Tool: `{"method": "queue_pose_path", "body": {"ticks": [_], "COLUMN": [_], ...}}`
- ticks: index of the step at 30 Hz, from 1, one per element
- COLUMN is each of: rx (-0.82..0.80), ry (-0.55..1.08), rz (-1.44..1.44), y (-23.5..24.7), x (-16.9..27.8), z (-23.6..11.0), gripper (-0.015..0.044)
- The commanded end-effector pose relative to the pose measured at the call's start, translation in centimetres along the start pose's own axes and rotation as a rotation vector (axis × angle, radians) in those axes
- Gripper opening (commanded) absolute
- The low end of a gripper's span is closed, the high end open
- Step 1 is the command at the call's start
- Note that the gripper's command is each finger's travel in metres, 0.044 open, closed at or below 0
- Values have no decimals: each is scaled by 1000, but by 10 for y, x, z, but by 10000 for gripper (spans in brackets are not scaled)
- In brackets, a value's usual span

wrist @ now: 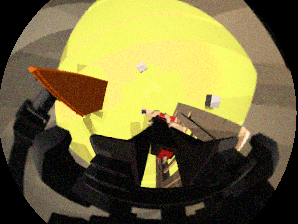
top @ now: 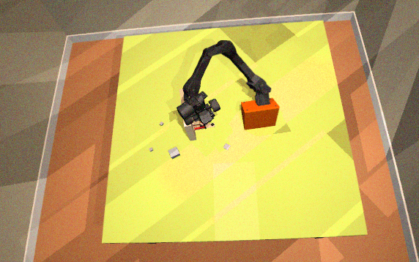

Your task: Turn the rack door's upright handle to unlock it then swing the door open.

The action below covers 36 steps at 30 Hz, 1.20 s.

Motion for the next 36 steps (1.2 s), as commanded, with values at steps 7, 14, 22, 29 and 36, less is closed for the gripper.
{"method": "queue_pose_path", "body": {"ticks": [7,14,22,29,36], "rx": [1,1,2,3,4], "ry": [9,9,8,7,7], "rz": [-41,-41,231,578,924], "y": [0,0,0,0,0], "x": [1,1,1,1,1], "z": [1,1,1,1,1], "gripper": [93,277,287,287,287]}}
Point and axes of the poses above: the point midway between the two fingers, 35 mm back from their tips, its own z axis out along the fingers, its own y axis across the jaws, x = y × z, the point moved 5 cm from there along -z, back along the fingers, and after that the axes turned 8 degrees about z, right-handed, at the moved point
